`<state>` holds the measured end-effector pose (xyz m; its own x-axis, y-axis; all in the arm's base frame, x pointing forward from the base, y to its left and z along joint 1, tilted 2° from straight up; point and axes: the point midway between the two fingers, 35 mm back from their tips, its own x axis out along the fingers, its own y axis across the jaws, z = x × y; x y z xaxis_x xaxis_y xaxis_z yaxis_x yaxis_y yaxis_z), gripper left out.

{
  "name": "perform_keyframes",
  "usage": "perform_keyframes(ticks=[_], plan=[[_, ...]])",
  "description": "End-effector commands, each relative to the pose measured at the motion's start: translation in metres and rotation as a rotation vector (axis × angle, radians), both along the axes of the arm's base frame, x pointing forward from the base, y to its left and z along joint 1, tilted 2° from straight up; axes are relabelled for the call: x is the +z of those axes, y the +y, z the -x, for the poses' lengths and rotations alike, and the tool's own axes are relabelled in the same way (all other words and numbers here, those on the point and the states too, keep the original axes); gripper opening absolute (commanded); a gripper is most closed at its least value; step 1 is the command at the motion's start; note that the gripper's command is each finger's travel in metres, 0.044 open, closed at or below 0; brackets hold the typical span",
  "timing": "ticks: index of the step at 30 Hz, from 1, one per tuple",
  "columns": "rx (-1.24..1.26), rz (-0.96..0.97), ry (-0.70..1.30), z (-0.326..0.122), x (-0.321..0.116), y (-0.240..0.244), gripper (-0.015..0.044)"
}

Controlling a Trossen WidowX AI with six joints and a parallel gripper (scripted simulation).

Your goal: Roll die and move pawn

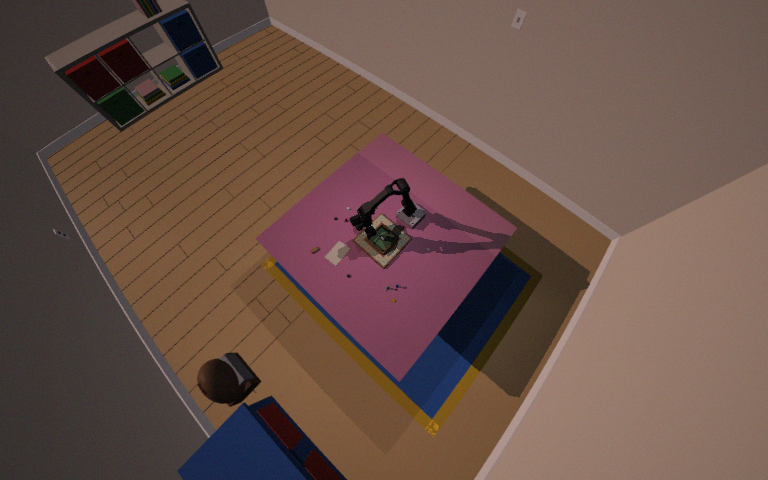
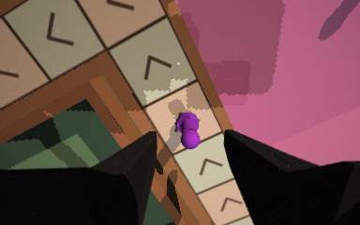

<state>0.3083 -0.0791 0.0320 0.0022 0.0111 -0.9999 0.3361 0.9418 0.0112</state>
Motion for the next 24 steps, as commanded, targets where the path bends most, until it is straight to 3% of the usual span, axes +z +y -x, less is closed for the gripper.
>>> perform_keyframes(ticks=[1,11,17,24], plan=[[-0.005,0.0,0.01,0.002,-0.009,0.0,0.02],[-0.005,0.0,0.01,0.003,-0.022,0.001,0.02],[-0.005,0.0,0.01,0.003,-0.022,0.001,0.0043],[-0.005,0.0,0.01,0.003,-0.022,0.001,0.0]])
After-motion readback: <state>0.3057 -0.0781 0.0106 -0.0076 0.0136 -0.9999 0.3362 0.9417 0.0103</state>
